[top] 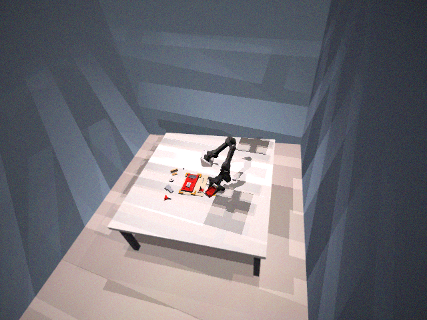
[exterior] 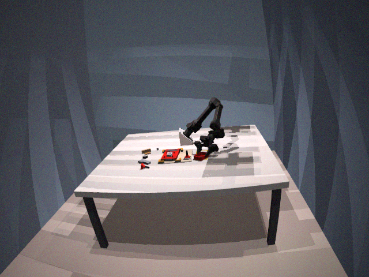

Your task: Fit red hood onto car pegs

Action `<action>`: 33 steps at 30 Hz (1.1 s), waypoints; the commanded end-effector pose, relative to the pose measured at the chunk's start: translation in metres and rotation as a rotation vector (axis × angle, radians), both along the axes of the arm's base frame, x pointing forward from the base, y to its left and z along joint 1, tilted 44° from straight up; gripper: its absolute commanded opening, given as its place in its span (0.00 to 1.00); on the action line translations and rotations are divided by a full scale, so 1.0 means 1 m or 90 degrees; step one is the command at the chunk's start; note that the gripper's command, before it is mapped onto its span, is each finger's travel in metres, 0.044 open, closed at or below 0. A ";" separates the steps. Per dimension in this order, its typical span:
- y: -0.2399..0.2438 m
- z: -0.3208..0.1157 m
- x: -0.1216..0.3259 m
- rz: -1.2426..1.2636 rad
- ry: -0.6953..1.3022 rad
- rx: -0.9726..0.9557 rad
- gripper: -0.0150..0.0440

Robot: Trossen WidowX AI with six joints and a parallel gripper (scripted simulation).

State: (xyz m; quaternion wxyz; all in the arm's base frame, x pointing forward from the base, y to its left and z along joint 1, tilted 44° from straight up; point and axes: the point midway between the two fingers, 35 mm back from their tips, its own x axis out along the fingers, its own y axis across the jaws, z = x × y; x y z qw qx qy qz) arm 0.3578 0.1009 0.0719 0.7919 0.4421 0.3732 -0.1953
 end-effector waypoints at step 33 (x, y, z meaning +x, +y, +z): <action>-0.048 0.049 -0.001 0.164 -0.008 -0.143 0.25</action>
